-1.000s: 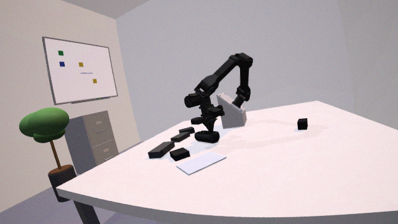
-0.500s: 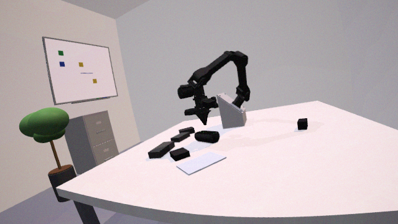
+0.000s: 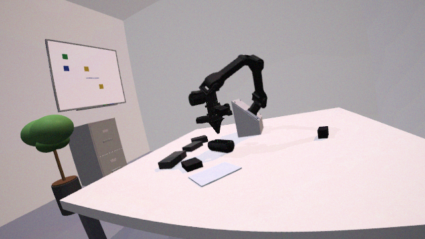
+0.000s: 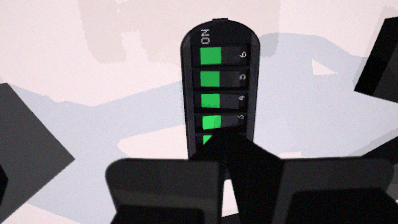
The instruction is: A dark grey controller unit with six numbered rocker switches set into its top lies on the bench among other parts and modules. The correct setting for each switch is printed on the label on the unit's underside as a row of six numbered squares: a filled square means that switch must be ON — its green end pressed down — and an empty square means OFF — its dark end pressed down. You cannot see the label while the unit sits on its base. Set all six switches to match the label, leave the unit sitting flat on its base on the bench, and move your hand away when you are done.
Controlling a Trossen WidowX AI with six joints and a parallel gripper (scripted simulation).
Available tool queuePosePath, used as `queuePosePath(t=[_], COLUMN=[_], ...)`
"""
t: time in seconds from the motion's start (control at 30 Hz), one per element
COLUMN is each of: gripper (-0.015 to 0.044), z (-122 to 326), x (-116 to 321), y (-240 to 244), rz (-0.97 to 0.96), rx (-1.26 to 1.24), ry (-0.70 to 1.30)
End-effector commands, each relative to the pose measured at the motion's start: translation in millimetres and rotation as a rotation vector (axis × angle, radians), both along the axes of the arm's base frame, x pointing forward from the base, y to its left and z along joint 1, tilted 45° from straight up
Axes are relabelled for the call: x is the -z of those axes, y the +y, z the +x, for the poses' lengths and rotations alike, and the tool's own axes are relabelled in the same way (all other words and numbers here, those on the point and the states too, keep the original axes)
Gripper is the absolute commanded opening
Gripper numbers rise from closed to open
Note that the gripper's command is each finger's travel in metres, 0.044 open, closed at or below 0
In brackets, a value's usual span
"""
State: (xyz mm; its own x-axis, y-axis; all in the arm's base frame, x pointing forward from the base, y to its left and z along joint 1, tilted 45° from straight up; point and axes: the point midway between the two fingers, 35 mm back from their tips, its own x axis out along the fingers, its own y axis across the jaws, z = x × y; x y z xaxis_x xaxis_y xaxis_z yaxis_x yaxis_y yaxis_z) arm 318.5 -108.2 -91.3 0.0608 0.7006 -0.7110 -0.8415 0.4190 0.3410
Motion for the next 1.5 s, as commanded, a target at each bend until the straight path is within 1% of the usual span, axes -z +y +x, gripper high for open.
queuePosePath(t=[0.0, 0.13, 0.77, 1.47], gripper=[0.0000, 0.0000, 0.0000, 0.0000], z=[-0.4, 1.6, 42.7, 47.5], x=[0.6, 1.7, 36.7, 61.5], y=[-0.3, -0.7, 0.3, 23.0], rz=[-0.001, 0.002, 0.106, 0.111], rx=[-0.005, -0.009, -0.129, -0.133], ry=[0.000, 0.003, 0.114, 0.116])
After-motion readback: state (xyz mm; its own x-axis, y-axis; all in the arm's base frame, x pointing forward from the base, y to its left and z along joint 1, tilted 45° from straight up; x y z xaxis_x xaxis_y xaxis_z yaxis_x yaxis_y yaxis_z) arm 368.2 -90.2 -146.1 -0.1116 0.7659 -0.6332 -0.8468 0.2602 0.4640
